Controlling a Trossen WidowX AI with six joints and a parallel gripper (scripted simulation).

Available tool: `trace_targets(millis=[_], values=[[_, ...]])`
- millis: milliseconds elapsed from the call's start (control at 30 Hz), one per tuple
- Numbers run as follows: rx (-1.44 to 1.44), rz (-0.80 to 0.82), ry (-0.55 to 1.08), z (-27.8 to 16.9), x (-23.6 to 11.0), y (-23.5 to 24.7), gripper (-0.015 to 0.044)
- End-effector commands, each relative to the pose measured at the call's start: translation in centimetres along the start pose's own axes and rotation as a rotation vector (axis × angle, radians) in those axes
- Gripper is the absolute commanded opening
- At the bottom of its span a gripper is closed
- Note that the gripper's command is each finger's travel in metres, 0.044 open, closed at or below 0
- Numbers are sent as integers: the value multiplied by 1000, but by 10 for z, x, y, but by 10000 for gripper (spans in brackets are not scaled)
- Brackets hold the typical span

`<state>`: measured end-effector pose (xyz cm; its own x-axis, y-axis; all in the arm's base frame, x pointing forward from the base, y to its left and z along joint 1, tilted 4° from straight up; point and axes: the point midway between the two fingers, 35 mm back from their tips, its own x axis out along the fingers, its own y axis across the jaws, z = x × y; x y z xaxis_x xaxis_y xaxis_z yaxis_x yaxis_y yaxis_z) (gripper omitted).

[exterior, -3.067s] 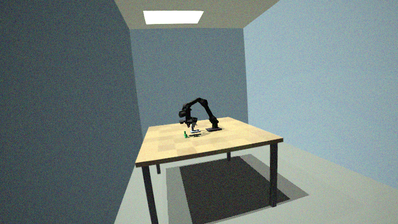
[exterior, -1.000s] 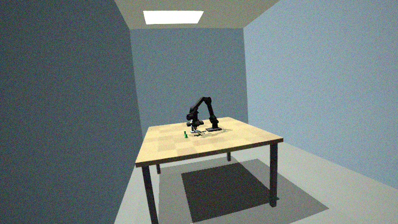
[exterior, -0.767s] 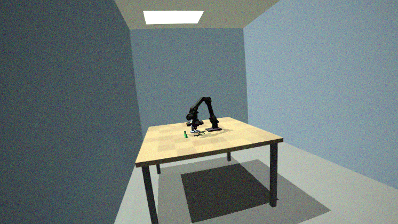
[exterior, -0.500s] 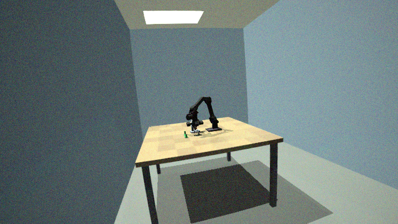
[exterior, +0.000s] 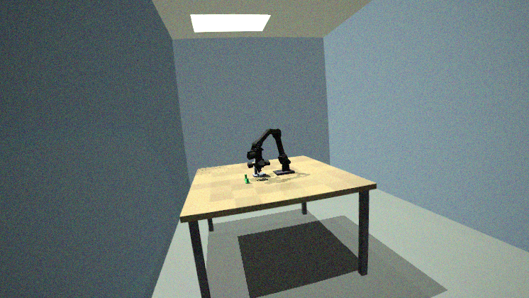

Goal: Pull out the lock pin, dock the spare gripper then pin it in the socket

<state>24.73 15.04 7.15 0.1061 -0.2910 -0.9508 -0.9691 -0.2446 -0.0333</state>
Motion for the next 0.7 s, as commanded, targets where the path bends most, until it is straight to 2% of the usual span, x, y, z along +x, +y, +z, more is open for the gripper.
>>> trace_targets(millis=[0, 667], values=[[-2, -2, 3, -3, 1, -1, 0], [-4, 5, 3, -15, 4, -1, 0]])
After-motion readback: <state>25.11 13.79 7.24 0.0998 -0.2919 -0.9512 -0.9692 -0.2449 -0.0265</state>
